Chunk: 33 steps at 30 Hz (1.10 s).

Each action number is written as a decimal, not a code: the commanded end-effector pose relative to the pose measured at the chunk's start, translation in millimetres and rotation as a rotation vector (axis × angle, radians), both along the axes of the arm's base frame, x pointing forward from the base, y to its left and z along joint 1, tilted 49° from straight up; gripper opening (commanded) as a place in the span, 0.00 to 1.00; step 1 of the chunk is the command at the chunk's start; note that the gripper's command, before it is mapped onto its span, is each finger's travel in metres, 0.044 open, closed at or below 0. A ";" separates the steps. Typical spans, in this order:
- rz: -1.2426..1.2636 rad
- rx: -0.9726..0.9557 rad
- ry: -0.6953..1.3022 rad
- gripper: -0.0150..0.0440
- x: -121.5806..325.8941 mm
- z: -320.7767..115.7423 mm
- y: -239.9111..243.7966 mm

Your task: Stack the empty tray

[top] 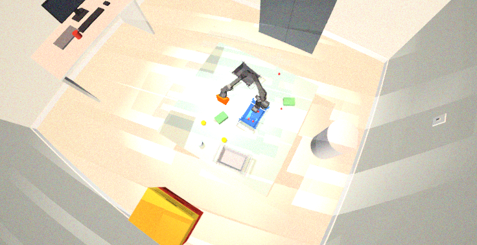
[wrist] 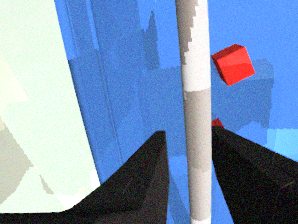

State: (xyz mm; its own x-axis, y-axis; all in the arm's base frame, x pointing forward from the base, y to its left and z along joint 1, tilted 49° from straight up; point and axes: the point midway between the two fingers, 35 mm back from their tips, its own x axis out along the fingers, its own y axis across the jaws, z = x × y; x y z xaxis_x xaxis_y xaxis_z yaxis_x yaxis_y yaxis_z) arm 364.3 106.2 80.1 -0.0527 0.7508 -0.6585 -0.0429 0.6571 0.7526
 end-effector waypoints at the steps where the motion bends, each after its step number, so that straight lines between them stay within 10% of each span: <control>1: 0.000 0.005 -0.010 0.41 2.4 7.8 -7.1; 33: -0.005 0.004 -0.009 0.41 3.9 27.1 -24.8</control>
